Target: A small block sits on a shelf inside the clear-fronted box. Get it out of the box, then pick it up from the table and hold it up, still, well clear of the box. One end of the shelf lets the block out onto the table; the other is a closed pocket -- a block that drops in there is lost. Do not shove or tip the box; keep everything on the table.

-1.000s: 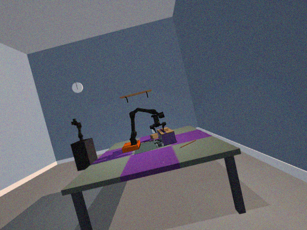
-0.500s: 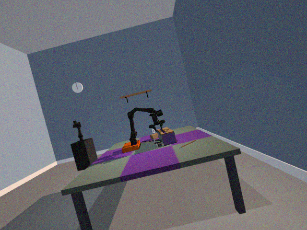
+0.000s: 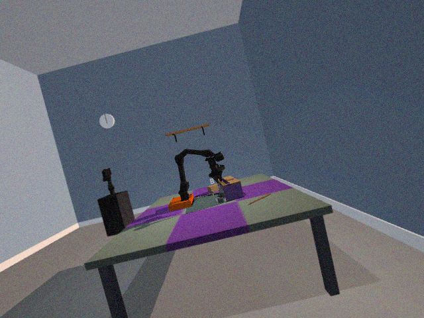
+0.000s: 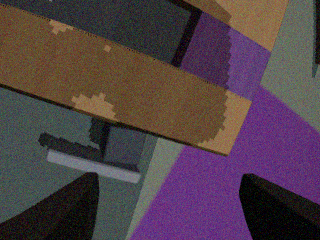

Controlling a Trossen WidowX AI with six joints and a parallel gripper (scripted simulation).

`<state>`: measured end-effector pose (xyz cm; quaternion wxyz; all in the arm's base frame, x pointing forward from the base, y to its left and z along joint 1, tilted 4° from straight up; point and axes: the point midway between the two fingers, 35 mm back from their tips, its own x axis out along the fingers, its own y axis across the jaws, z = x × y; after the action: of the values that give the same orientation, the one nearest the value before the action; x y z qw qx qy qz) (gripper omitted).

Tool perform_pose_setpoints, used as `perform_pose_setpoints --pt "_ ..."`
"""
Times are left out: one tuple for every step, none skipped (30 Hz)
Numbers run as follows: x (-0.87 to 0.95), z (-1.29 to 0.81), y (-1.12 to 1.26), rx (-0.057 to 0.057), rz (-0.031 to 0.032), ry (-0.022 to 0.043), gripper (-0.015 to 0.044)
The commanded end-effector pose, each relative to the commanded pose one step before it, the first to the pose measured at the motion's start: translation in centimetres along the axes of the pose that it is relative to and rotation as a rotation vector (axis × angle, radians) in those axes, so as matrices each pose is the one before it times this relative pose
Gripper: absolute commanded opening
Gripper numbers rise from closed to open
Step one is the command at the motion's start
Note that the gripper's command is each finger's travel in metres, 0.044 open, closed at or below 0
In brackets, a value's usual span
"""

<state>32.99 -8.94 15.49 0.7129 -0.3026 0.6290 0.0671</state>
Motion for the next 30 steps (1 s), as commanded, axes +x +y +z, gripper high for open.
perform_pose_setpoints --pt "0.127 -0.918 -0.315 0.9304 0.09348 -0.06680 0.0285" --pt "-0.003 -0.011 -0.054 0.0525 0.00538 -0.00110 0.0285" --pt "-0.004 -0.007 -0.055 0.0526 0.00542 -0.00087 0.0285" --pt "-0.005 -0.004 -0.055 0.0527 0.00547 -0.00064 0.0285" --pt "-0.012 -0.003 -0.108 0.0569 0.01077 -0.00082 0.0285" --pt "-0.007 0.002 -0.053 0.0525 0.00539 -0.00020 0.0285" --pt "-0.008 0.005 -0.053 0.0523 0.00539 0.00004 0.0285" --pt "-0.009 0.008 -0.052 0.0524 0.00536 0.00027 0.0285" --pt "-0.010 0.010 -0.052 0.0522 0.00536 0.00049 0.0285" --pt "-0.011 0.013 -0.051 0.0521 0.00532 0.00072 0.0285" --pt "-0.011 0.016 -0.049 0.0522 0.00527 0.00095 0.0285" --pt "-0.012 0.018 -0.048 0.0522 0.00524 0.00117 0.0285" --pt "-0.013 0.021 -0.047 0.0523 0.00519 0.00140 0.0285" --pt "-0.014 0.024 -0.046 0.0523 0.00514 0.00163 0.0285" --pt "-0.029 0.051 -0.086 0.0562 0.00990 0.00358 0.0285" --pt "-0.016 0.028 -0.041 0.0520 0.00486 0.00198 0.0285" --pt "-0.016 0.030 -0.039 0.0520 0.00476 0.00218 0.0285" --pt "-0.017 0.031 -0.037 0.0519 0.00466 0.00239 0.0285" --pt "-0.018 0.033 -0.035 0.0519 0.00455 0.00259 0.0285" --pt "-0.018 0.035 -0.033 0.0520 0.00444 0.00278 0.0285" --pt "-0.019 0.037 -0.031 0.0520 0.00433 0.00298 0.0285" --pt "-0.020 0.038 -0.029 0.0521 0.00420 0.00317 0.0285" --pt "-0.021 0.040 -0.027 0.0518 0.00407 0.00336 0.0285" --pt "-0.021 0.041 -0.024 0.0517 0.00390 0.00351 0.0285" --pt "-0.043 0.081 -0.043 0.0553 0.00731 0.00714 0.0285" --pt "-0.022 0.041 -0.019 0.0517 0.00347 0.00368 0.0285" --pt "-0.023 0.042 -0.016 0.0518 0.00332 0.00384 0.0285" --pt "-0.024 0.042 -0.014 0.0516 0.00316 0.00400 0.0285" --pt "-0.024 0.043 -0.011 0.0517 0.00296 0.00411 0.0285" --pt "-0.025 0.043 -0.009 0.0516 0.00279 0.00425 0.0285"
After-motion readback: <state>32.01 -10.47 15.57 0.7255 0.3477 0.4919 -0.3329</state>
